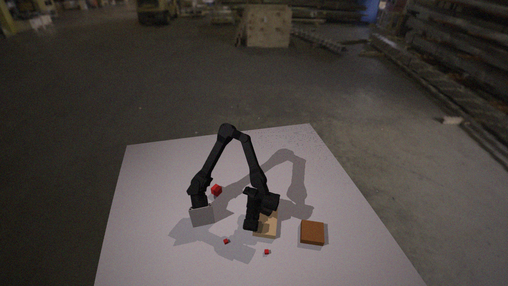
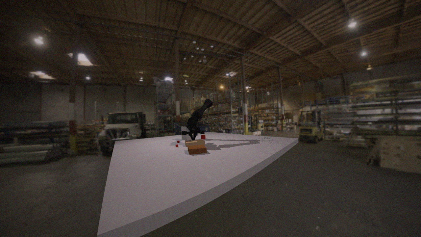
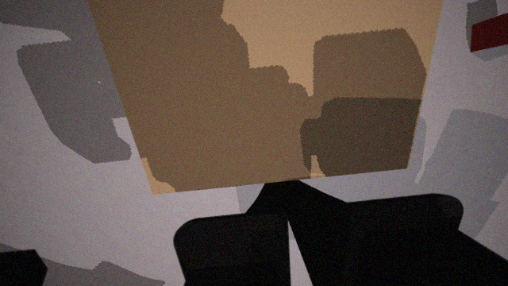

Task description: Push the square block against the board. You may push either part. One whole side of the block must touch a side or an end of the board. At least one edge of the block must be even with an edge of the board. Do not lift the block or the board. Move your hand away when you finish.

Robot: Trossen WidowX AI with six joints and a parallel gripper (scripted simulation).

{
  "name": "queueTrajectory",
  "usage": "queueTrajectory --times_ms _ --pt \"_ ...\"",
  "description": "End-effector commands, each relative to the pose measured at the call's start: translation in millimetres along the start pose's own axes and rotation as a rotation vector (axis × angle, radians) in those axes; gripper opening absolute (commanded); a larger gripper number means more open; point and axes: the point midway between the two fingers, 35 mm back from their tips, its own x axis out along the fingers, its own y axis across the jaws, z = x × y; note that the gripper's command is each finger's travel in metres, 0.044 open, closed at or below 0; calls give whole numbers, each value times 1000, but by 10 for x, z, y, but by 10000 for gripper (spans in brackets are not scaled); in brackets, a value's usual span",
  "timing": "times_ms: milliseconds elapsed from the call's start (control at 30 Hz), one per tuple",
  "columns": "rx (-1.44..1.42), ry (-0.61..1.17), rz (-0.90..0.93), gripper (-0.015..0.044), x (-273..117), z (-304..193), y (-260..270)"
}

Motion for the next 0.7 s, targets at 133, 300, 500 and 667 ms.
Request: queueTrajectory --times_ms 133,300,500,667 --pt "-3 -9 2 0 -14 133 7" --pt "-4 -10 1 0 -15 199 8" --pt "-4 -10 1 0 -17 278 8" --pt "-4 -10 1 0 -17 344 9"
